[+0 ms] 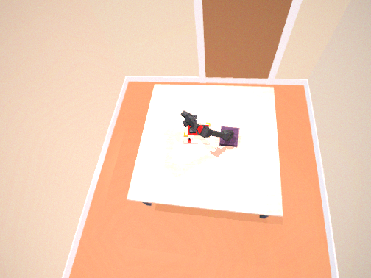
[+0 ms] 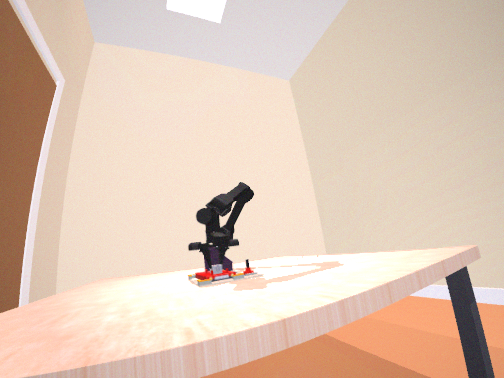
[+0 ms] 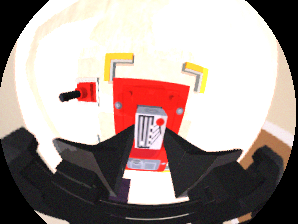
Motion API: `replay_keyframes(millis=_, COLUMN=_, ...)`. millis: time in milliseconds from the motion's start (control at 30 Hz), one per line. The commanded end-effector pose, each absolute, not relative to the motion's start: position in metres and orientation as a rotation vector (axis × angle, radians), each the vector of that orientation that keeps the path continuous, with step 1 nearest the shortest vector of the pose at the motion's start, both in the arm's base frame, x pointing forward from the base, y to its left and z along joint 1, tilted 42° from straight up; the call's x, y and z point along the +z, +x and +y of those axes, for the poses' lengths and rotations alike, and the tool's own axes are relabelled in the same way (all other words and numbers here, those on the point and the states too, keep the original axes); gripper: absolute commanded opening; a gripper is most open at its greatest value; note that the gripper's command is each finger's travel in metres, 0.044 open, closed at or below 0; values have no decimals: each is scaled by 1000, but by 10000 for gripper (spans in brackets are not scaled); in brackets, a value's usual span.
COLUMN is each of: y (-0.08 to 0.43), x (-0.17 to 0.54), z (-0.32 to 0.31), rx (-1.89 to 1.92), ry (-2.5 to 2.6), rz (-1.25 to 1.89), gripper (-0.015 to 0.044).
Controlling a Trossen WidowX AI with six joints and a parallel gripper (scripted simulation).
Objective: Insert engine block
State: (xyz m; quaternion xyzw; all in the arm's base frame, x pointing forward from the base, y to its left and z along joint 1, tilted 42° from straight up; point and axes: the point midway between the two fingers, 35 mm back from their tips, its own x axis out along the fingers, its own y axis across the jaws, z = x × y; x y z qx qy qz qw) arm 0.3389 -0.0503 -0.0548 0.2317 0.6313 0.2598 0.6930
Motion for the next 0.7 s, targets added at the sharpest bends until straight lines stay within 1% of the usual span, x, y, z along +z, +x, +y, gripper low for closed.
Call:
replay_keyframes(millis=0, y=339, x=-56, z=-49, rx=579, ry=526, rz=1408, gripper=160)
replay_keyframes(millis=433, y=339, x=-58, z=-47, rx=579, ry=526, rz=1408, gripper=160)
replay_keyframes(millis=667, y=339, x=-57, z=-48, rx=581, ry=519, rz=1409, gripper=343)
